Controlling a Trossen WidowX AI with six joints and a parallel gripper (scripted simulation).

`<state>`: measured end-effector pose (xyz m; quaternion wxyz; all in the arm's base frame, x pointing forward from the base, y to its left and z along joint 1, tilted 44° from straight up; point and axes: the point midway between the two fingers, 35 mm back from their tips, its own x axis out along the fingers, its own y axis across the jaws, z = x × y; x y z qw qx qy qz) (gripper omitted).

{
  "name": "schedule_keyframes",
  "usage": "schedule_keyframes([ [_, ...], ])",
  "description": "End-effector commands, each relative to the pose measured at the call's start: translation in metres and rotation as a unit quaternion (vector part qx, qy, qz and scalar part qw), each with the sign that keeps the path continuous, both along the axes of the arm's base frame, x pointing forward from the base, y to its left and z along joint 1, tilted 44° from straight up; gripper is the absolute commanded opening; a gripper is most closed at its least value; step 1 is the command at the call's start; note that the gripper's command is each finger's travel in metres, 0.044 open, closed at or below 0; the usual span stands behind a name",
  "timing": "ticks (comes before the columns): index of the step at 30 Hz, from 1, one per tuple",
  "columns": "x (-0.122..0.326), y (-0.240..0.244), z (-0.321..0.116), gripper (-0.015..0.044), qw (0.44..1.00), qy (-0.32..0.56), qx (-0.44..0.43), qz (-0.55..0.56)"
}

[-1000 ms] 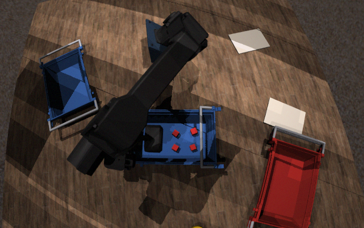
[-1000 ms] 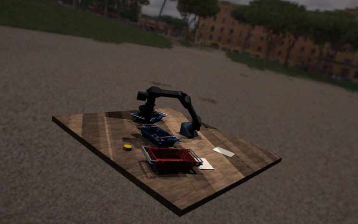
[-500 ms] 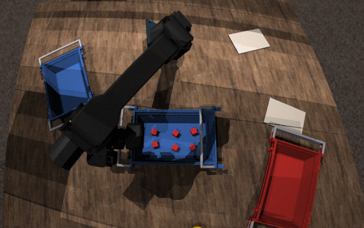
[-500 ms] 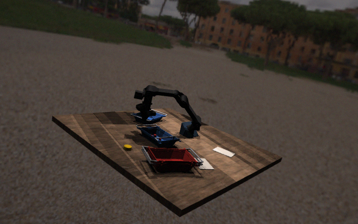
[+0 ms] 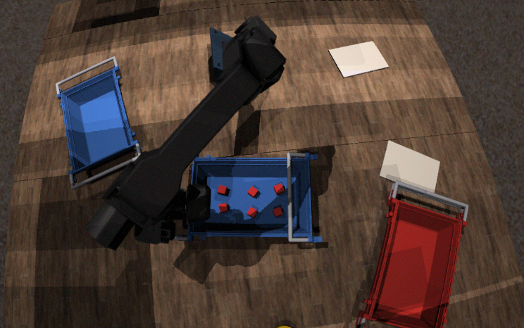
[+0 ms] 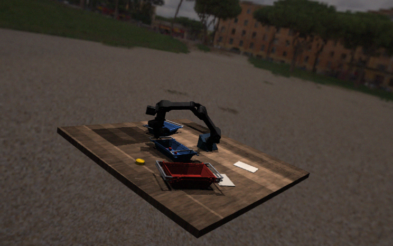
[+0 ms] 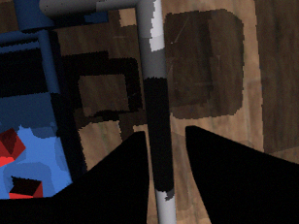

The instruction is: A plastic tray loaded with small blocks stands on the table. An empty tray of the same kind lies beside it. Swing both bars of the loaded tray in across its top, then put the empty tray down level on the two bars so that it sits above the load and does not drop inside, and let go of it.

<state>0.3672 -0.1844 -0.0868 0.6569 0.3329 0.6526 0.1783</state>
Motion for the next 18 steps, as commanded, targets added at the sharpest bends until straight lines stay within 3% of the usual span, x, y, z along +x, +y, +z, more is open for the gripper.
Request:
schedule_keyframes([
  [1, -0.001, 0.012, -0.009, 0.0084, 1.0, 0.005, 0.006, 0.0],
  [12, -0.001, 0.013, -0.009, 0.0084, 1.0, 0.005, 0.006, 0.0],
  [18, 0.0, 0.006, 0.018, 0.0084, 1.0, 0.005, 0.006, 0.0],
])
